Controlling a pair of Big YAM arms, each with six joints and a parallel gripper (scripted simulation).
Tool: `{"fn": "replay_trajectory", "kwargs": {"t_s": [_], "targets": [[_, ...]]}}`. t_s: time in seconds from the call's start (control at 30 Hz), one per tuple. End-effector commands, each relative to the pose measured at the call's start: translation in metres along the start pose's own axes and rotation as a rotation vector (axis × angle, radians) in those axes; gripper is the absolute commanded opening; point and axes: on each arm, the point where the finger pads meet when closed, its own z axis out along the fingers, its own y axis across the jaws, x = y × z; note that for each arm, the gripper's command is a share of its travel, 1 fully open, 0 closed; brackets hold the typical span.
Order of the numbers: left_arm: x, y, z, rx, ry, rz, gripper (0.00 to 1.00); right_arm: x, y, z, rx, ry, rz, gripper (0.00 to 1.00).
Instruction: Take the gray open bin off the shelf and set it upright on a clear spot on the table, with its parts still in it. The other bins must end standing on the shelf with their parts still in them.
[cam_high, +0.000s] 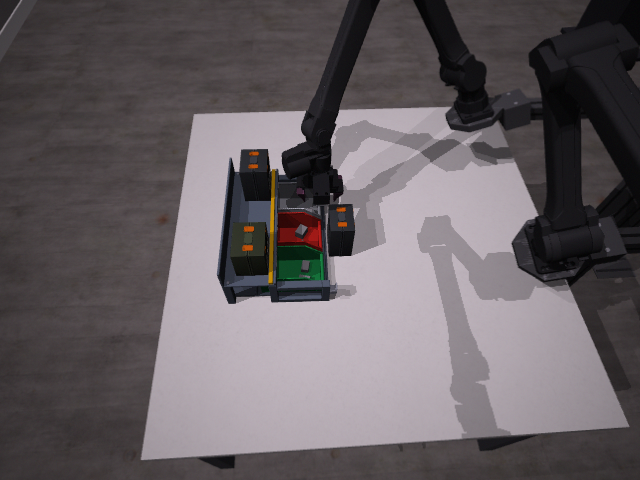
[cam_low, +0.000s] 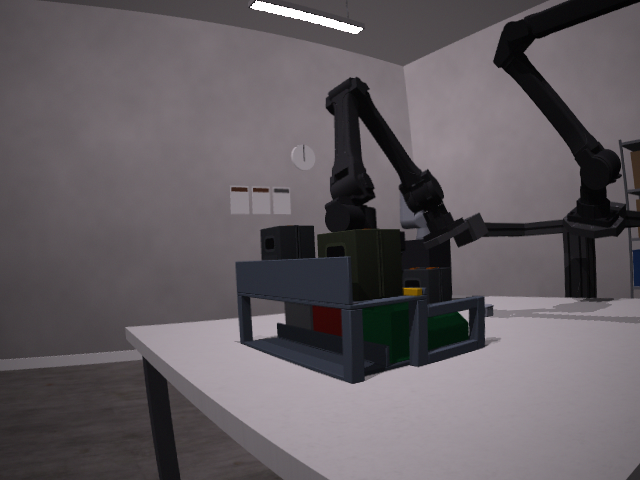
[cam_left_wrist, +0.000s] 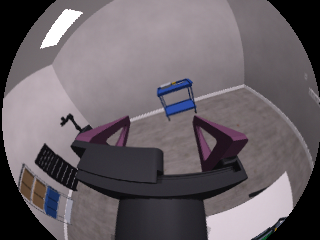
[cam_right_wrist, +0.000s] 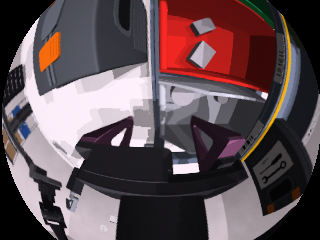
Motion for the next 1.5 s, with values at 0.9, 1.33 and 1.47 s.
{"fn": "replay_trajectory", "kwargs": {"t_s": [0.9, 1.33, 1.47], "targets": [[-0.0137, 0.0057, -0.0038, -0.014, -0.037, -0.006, 1.0, -0.0022, -0.0141, 0.0118, 0.015, -0.007, 0.012, 0.9], [-0.0137, 0.0057, -0.0038, -0.014, -0.037, -0.006, 1.0, -0.002, -0.0127, 0.0128, 0.013, -0.006, 0.011, 0.9], [-0.0137, 0.0057, -0.0038, -0.014, -0.037, -0.006, 1.0, -0.002, -0.0129, 0.0129, 0.013, -0.006, 0.011, 0.9]]}}
